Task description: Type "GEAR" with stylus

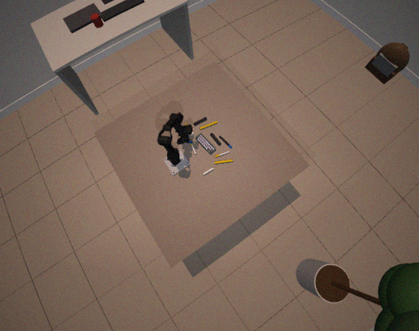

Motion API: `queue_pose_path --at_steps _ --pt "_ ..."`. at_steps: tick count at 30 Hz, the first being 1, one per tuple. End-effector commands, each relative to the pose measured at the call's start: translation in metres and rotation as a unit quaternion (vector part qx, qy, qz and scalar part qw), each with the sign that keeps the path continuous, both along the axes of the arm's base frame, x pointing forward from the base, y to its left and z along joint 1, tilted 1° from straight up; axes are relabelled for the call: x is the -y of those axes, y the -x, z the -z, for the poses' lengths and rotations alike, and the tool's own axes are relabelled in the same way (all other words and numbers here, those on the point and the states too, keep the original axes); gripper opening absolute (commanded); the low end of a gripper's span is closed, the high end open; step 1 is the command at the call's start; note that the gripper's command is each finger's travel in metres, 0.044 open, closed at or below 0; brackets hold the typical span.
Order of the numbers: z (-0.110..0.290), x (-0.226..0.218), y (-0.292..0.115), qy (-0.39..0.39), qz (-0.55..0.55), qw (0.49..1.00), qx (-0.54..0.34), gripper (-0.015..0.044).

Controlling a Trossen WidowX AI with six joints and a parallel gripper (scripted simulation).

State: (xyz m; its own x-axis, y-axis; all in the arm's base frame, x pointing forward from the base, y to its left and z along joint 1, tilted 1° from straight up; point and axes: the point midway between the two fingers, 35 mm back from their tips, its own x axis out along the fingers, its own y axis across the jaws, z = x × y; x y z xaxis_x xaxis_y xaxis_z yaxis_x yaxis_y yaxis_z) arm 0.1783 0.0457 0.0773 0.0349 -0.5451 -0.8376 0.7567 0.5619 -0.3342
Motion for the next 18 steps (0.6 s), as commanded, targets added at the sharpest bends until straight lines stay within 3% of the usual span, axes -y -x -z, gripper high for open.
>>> queue_pose_path --at_steps 1,18 --pt "-0.002 0.003 -0.005 0.013 -0.071 0.997 -0.029 0.0000" --pt "-0.009 0.013 -0.021 0.070 -0.310 0.936 -0.152 0.0000"
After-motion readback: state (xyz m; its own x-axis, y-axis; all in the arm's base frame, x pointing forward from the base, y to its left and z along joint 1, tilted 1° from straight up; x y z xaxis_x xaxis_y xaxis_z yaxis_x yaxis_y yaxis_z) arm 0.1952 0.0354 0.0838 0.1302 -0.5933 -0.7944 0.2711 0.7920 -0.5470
